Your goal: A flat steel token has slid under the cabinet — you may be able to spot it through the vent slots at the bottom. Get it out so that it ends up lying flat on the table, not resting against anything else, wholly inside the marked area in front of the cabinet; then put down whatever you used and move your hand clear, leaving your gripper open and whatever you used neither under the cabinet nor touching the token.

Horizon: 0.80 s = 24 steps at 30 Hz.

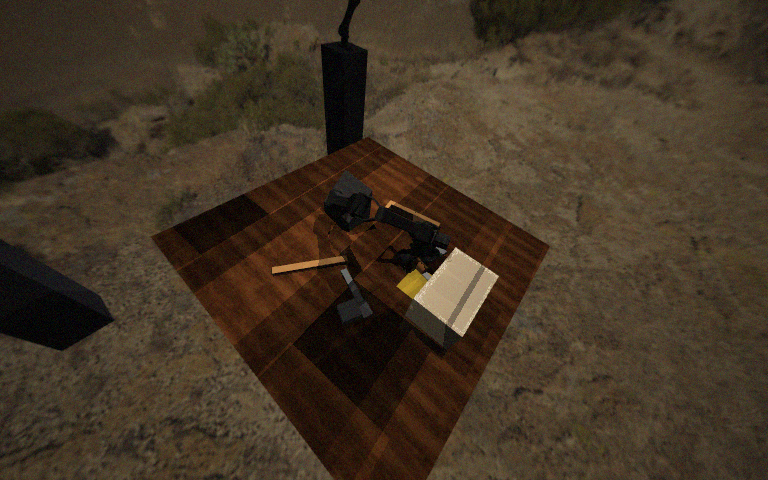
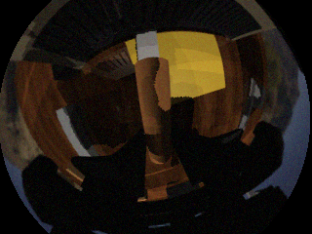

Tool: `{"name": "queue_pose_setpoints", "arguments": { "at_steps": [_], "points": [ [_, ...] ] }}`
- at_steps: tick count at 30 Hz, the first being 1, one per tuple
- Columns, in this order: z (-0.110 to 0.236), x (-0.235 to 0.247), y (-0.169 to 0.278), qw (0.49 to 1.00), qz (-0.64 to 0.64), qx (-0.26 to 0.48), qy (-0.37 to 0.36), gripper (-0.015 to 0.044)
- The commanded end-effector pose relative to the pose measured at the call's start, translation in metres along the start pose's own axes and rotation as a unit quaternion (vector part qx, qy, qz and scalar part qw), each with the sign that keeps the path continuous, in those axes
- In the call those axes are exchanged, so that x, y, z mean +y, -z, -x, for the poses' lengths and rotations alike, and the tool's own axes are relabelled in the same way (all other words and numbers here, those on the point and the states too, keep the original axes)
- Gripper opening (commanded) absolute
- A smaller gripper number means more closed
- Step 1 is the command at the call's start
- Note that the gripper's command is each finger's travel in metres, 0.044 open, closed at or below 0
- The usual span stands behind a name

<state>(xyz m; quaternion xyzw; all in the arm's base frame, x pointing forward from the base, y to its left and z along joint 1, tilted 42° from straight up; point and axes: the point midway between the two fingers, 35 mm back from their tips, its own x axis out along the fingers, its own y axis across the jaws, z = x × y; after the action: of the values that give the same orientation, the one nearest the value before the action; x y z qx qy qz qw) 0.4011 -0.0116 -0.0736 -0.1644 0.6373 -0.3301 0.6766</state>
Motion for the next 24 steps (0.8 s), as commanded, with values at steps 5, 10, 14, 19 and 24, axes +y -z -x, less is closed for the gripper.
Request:
{"name": "queue_pose_setpoints", "arguments": {
  "at_steps": [5, 10, 14, 19, 24],
  "points": [
    [-0.001, -0.008, 0.0, 1.0, -0.003, 0.001, 0.002, 0.0],
    [-0.001, -0.007, 0.003, 1.0, -0.003, 0.002, 0.002, 0.0],
    [-0.001, -0.006, 0.007, 1.0, -0.003, 0.002, 0.002, 0.0],
    [-0.001, -0.006, 0.012, 1.0, -0.003, 0.002, 0.002, 0.0],
    [-0.001, -0.006, 0.017, 1.0, -0.003, 0.002, 0.002, 0.0]
  ]
}}
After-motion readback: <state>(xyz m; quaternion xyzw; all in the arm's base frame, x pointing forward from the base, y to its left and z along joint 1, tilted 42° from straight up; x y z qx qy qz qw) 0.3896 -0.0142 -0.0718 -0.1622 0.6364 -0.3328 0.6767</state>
